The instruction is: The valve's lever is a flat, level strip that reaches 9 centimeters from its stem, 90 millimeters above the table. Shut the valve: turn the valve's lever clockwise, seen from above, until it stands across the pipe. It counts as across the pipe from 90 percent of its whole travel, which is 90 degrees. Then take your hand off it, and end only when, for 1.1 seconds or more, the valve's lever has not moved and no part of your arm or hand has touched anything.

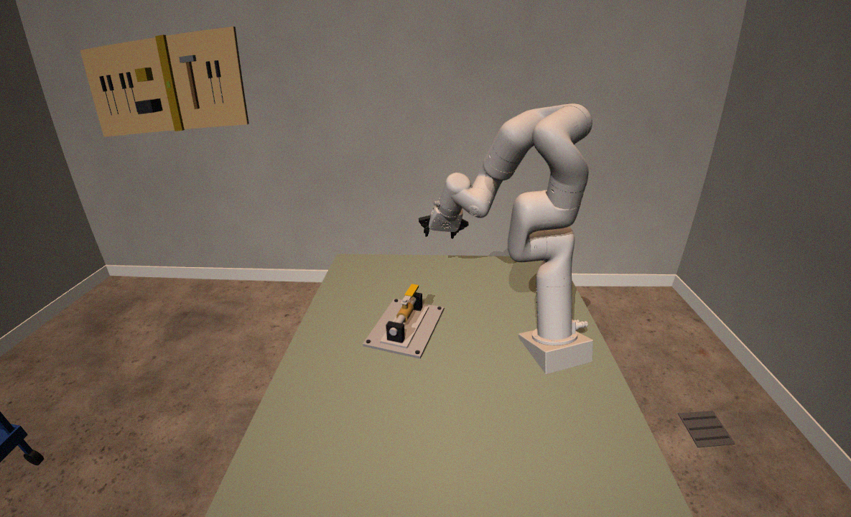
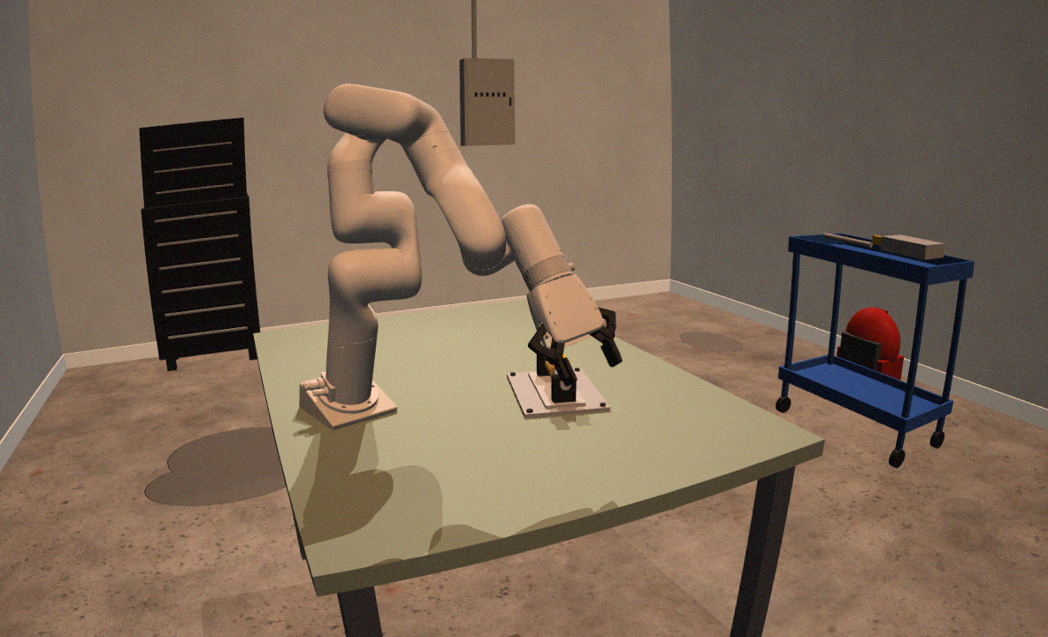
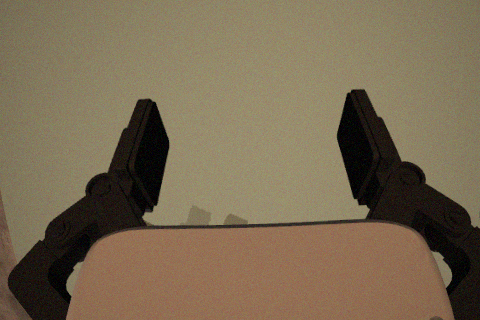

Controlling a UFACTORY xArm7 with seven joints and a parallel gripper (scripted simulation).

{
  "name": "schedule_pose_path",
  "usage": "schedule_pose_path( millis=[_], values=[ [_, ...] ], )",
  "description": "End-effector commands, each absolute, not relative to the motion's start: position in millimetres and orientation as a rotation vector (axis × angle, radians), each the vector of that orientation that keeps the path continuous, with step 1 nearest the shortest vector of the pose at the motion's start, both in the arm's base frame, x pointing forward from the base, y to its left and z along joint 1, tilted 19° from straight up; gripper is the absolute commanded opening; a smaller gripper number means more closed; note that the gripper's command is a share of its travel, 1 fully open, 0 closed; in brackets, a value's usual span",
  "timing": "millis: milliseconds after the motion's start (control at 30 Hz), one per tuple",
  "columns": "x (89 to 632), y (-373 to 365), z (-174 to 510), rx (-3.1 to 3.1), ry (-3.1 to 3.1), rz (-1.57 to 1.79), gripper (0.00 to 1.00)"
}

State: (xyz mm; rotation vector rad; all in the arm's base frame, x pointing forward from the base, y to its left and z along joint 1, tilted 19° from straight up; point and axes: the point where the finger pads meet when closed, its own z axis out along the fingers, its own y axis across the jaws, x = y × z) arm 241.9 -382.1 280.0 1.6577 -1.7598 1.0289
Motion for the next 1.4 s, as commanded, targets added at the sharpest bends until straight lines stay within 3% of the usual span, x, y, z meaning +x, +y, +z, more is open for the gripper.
schedule_pose_path(
  millis=[0,700,1033,1100,1133,1333,1367],
  values=[
    [242.5,-382.5,281.6,1.656,-1.758,1.033,1.0],
    [258.2,-371.4,277.1,1.636,-1.858,1.01,1.0],
    [344.6,-212.7,231.7,1.59,-2.473,0.521,1.0],
    [344.6,-212.7,231.7,1.59,-2.473,0.521,1.0],
    [358.2,-173.8,225.1,1.591,-2.491,0.484,1.0],
    [360.0,-162.9,223.5,1.593,-2.505,0.452,1.0],
    [360.0,-162.9,223.5,1.593,-2.505,0.452,0.0]
  ],
)
